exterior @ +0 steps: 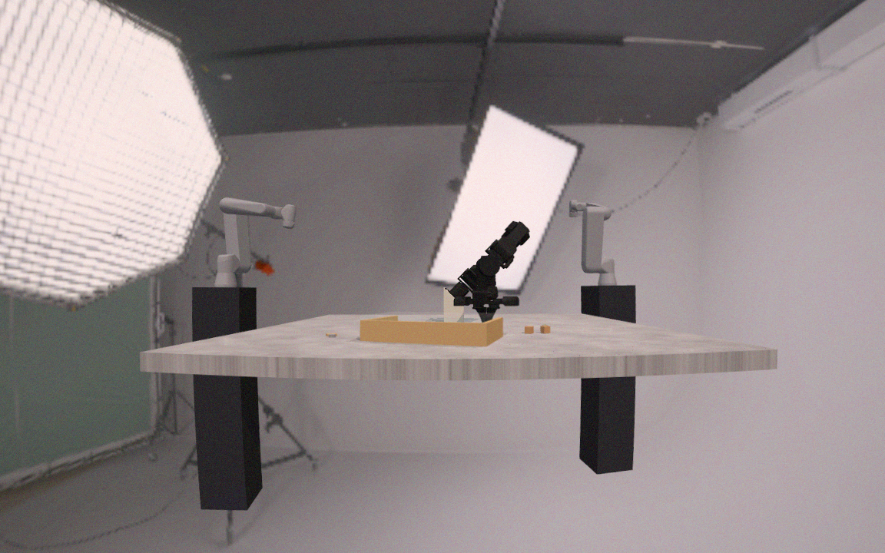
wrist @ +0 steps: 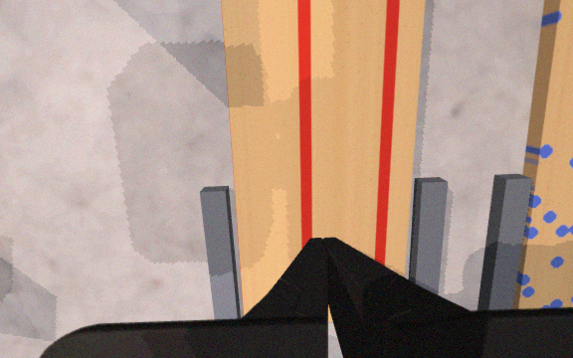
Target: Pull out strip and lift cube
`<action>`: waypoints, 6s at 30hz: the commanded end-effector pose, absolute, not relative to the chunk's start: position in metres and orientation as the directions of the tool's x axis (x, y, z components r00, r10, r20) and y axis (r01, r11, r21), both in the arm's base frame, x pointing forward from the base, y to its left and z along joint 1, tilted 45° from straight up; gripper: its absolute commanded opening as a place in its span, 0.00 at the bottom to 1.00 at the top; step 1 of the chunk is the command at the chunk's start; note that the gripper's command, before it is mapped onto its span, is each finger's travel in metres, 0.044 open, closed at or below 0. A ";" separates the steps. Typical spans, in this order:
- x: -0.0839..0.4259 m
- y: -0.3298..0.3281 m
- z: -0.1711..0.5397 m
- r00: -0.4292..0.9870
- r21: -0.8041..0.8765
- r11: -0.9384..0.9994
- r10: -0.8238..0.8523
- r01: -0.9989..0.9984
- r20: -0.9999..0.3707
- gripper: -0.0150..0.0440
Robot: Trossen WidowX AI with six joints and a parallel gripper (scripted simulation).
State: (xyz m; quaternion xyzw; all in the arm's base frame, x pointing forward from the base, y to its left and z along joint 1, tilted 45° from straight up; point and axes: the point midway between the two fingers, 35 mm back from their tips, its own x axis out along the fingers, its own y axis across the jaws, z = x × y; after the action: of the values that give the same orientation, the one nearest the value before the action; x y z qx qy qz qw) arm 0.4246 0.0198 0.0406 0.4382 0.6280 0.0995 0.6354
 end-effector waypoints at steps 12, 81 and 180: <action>0.401 0.033 0.040 0.177 0.678 0.595 0.681 0.433 -0.711 0.25; 0.308 0.078 0.057 0.173 0.677 0.593 0.683 0.436 -0.710 0.25; 0.452 -0.029 0.070 0.178 0.698 0.660 0.678 0.280 -0.713 0.68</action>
State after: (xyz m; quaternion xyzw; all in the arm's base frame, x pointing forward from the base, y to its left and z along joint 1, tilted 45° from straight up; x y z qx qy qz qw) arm 0.4506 -0.0318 0.0733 0.3827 0.6227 0.1508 0.6657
